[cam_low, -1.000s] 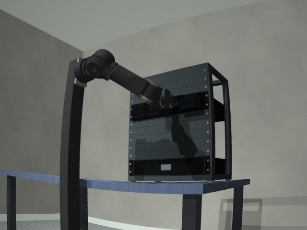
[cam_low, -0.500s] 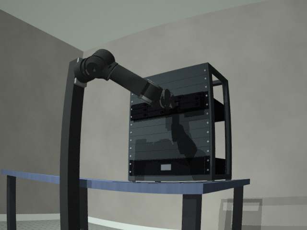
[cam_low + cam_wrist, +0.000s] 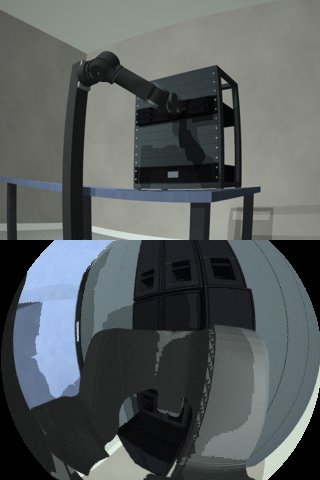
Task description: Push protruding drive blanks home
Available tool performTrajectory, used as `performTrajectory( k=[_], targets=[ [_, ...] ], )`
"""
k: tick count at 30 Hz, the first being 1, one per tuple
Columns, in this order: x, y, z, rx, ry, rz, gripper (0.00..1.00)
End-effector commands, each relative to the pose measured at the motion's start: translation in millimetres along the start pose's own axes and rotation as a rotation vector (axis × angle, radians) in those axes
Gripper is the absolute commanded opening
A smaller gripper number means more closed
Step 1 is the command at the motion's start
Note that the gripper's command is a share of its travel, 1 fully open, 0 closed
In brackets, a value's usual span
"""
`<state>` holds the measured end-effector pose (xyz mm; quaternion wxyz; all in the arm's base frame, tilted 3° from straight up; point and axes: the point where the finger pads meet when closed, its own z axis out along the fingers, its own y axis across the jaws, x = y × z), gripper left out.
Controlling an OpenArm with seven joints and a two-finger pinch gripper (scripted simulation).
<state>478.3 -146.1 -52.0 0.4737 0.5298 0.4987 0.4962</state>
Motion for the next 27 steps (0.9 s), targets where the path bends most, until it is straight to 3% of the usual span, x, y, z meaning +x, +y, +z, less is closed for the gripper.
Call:
performTrajectory(
  k=[1,27],
  targets=[
    [6.0,18.1,1.6,-0.061,0.020,-0.009,0.00],
    [6.7,20.3,3.0,-0.061,0.020,-0.009,0.00]
  ],
)
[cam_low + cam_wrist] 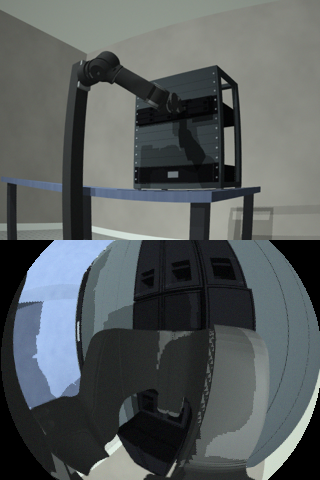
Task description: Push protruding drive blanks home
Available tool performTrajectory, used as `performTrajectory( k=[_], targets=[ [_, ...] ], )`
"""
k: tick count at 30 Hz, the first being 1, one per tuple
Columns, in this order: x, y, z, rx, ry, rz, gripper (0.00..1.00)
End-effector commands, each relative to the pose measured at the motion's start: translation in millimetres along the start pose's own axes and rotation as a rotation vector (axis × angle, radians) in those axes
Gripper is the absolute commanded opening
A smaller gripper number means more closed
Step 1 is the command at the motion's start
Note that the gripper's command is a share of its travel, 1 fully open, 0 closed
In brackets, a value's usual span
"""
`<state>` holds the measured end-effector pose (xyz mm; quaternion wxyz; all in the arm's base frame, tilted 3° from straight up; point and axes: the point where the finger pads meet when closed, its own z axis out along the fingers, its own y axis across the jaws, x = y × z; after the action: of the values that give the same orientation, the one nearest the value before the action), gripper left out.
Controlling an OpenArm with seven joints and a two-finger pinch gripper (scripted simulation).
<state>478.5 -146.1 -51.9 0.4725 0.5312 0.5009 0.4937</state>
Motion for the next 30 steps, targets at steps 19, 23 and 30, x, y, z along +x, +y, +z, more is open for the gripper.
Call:
performTrajectory(
  k=[19,23,30],
  targets=[
    [7.4,20.4,-24.4,-0.073,0.025,-0.007,0.00],
    [6.8,19.0,-52.6,-0.073,0.025,-0.007,0.00],
    [6.2,17.2,-87.5,-0.074,0.024,-0.008,0.00]
  ],
)
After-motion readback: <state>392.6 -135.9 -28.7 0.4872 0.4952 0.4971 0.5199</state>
